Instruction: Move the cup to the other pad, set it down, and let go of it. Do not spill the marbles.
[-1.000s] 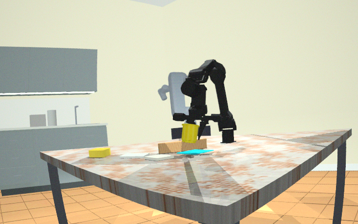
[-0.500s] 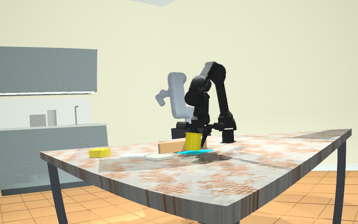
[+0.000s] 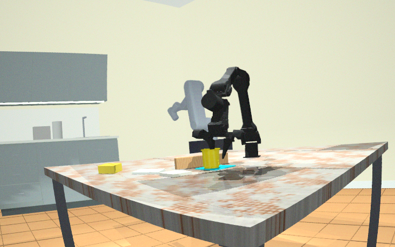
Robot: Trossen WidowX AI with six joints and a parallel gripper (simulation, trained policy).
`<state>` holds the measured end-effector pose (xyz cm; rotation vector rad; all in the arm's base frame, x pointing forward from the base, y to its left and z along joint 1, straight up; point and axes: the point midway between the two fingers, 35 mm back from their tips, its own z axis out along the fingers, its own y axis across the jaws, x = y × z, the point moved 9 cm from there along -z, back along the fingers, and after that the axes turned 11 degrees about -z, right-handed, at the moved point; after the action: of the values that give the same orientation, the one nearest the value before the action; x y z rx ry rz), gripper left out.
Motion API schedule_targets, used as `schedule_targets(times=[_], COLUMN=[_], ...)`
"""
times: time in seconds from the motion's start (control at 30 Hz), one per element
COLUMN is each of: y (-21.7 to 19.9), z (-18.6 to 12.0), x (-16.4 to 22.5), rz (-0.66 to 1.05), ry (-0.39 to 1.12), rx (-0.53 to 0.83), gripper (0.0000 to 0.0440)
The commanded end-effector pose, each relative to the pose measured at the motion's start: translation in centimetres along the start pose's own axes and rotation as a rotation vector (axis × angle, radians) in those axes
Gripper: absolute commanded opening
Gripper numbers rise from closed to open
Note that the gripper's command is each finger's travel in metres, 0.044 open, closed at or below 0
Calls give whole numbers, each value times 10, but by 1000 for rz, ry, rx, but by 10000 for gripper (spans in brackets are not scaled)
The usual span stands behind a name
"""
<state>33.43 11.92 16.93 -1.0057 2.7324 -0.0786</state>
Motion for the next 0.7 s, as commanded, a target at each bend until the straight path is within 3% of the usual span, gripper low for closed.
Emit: schedule_targets(times=[0.0, 0.53, 0.67], y=[0, 1, -1], z=[-9, -55, -68], x=[3, 15, 16], rz=[3, 29, 36], ry=[-24, -120, -148], rx=[-9, -20, -10], gripper=[168, 243, 303])
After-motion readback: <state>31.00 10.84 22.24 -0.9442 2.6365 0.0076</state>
